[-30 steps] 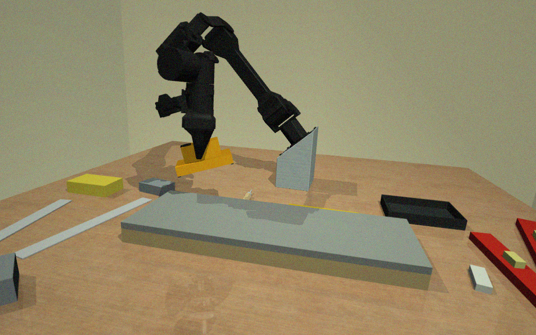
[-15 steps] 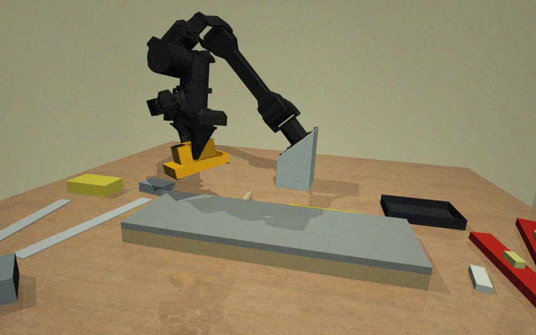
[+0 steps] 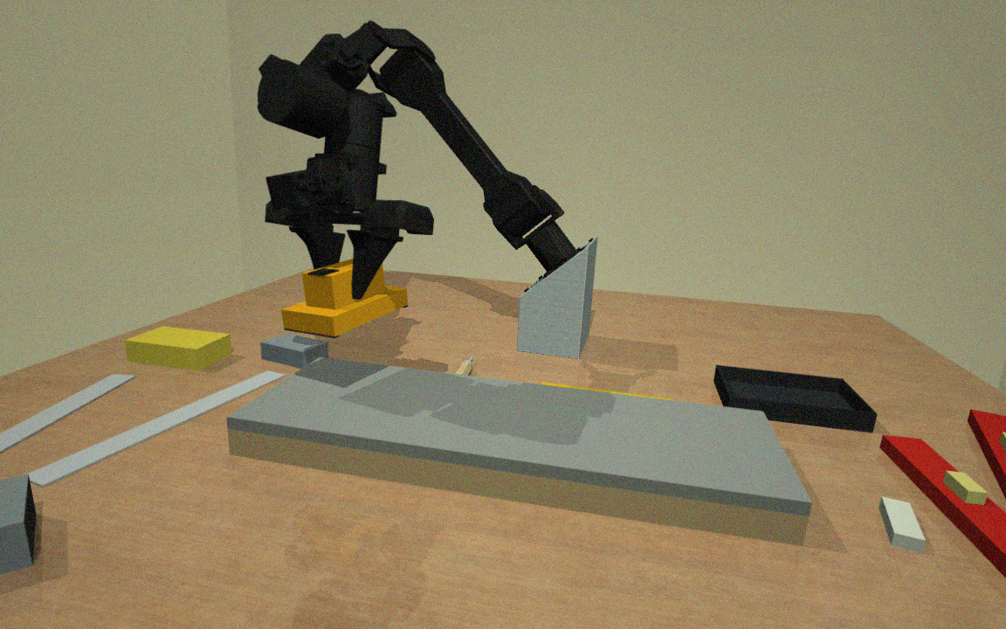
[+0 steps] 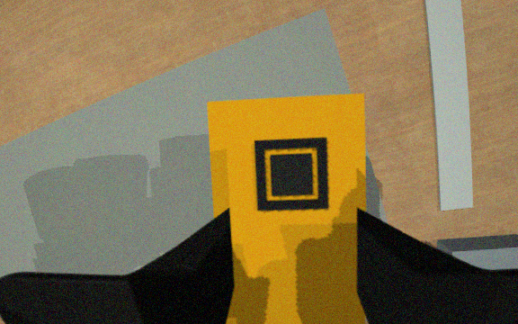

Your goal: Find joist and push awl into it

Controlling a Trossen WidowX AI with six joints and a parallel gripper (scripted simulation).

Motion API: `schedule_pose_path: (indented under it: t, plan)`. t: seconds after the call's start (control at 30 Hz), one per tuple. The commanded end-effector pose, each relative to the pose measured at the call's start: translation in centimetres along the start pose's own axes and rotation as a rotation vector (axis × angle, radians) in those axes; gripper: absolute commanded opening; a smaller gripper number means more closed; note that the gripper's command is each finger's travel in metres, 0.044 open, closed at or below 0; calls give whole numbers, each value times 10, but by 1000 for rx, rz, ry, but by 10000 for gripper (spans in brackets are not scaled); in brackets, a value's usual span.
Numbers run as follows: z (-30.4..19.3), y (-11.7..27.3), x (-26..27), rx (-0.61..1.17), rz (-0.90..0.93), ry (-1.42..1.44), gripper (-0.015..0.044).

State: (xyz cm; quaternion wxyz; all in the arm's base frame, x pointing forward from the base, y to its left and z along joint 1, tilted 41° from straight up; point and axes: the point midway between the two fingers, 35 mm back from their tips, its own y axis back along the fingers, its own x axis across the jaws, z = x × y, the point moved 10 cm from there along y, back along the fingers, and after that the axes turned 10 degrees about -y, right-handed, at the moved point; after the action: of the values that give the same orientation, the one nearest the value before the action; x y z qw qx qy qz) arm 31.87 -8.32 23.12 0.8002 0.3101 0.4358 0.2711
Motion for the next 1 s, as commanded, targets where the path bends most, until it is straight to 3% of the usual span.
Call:
schedule_pose_path:
  t: [0.0,0.17,0.97]
  plan:
    - [7,0,2,-24,13,116,0]
    - [14,0,3,-54,19,259,0]
    - [7,-45,-1,-57,17,274,0]
